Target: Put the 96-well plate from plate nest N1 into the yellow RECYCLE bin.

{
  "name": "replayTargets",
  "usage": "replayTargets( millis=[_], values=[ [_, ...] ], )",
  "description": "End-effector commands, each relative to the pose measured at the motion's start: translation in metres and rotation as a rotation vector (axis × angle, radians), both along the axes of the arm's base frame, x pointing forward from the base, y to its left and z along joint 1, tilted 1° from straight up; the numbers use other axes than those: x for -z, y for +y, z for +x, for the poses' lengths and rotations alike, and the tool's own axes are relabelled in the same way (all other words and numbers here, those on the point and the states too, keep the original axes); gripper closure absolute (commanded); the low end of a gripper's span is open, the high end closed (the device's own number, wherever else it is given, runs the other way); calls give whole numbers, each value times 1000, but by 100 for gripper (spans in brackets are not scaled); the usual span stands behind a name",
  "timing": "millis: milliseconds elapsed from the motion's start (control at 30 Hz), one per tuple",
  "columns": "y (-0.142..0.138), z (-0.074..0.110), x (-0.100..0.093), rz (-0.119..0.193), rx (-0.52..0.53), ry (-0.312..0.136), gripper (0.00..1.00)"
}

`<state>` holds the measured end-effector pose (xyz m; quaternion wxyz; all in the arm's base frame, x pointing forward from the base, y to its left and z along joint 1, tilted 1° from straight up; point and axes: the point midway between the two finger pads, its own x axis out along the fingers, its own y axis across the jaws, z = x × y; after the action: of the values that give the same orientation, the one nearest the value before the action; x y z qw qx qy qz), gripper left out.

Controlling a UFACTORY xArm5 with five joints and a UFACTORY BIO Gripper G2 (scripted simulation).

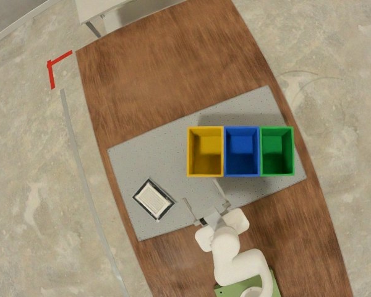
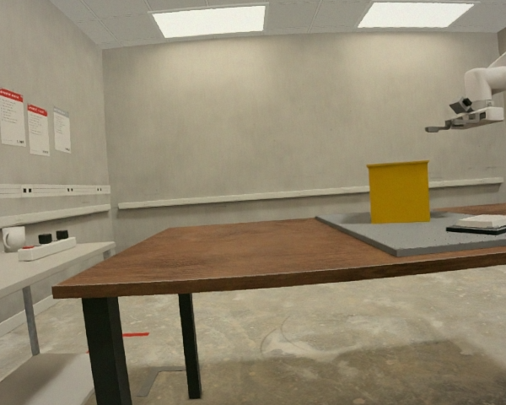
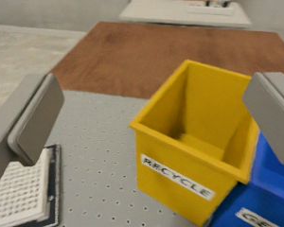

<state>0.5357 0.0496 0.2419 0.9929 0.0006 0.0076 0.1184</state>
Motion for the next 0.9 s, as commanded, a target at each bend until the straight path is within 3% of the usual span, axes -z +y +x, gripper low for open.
replayTargets(
  millis=[0, 133, 867],
  values=[
    [23, 6, 4, 1, -166, -4, 63],
    [43, 8, 9, 2, -281, -4, 63],
    [139, 21, 32, 3, -281, -4, 63]
  ],
)
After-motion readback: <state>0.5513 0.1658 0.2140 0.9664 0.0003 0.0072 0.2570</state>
